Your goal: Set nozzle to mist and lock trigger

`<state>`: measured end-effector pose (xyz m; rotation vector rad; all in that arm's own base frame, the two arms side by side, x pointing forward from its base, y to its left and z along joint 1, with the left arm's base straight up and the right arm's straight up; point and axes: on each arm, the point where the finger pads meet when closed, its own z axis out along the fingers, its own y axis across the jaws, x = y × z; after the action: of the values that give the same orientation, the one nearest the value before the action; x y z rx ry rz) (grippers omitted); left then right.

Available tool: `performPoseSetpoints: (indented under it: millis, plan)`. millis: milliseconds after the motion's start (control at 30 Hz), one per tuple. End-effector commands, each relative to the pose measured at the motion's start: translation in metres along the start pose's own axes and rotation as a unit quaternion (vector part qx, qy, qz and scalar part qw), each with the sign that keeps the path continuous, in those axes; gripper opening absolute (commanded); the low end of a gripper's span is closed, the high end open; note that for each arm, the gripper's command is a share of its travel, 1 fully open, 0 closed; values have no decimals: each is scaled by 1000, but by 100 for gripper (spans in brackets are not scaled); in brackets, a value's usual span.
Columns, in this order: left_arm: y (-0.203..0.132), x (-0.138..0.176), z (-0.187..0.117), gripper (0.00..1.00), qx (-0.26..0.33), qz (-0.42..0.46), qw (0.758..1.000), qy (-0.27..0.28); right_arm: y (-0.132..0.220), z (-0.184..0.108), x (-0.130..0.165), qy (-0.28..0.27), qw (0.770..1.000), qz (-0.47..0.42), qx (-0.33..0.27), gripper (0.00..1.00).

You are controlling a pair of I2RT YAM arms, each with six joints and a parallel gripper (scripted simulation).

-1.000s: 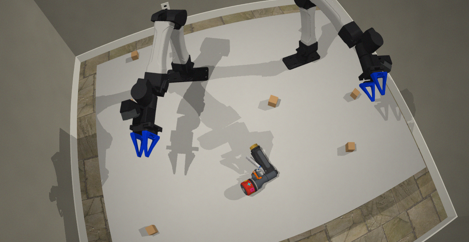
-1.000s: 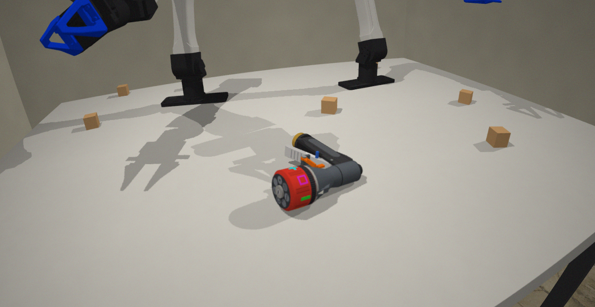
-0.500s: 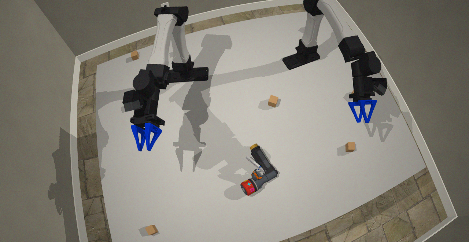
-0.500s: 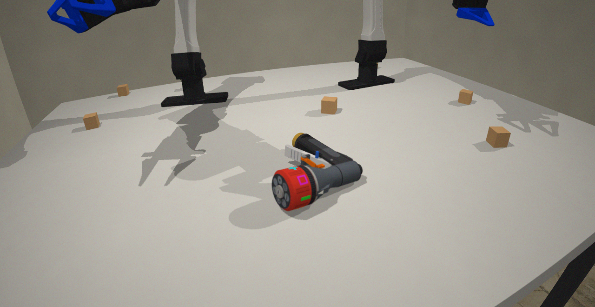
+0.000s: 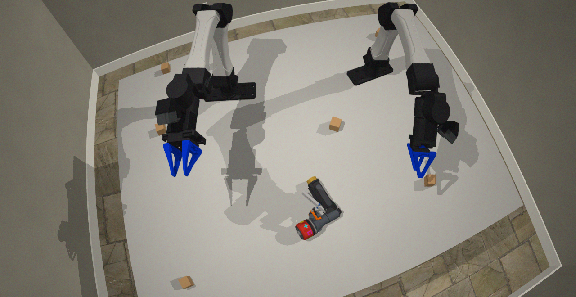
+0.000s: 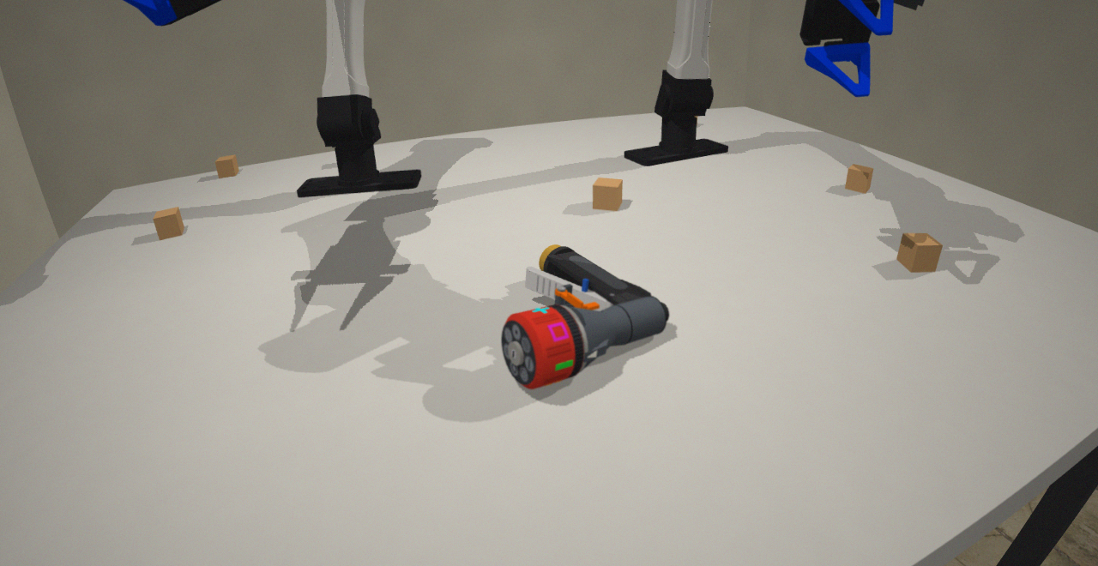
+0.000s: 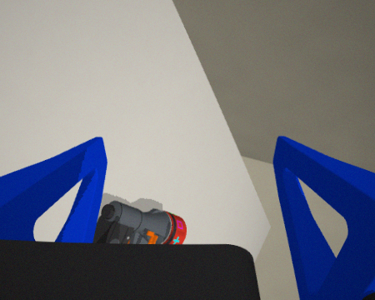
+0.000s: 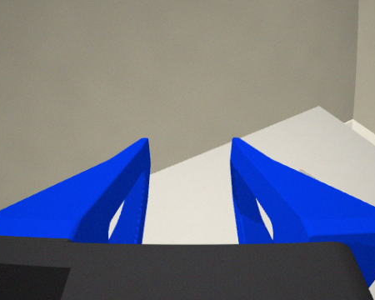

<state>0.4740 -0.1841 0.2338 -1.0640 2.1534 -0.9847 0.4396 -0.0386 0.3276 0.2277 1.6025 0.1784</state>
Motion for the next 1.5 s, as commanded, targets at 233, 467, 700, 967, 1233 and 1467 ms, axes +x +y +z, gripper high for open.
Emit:
performPoseSetpoints:
  millis: [233,467,700,967,1233,1467]
  plan:
    - [-4,46,24,78,-59,67,996,9,21,-17,-32,-22,999,-35,-8,37]
    - [6,92,45,78,-103,122,987,27,29,-27,-41,-24,998,-55,-10,37]
    - [13,126,57,78,-129,163,977,39,37,-34,-53,-33,997,-68,-13,37]
    - [32,180,70,78,-174,238,954,53,44,-46,-58,-31,995,-90,-14,37]
    - [47,220,76,78,-199,294,933,63,52,-57,-69,-38,994,-105,-17,37]
    - [69,267,78,78,-230,367,899,70,58,-68,-74,-38,991,-125,-17,37]
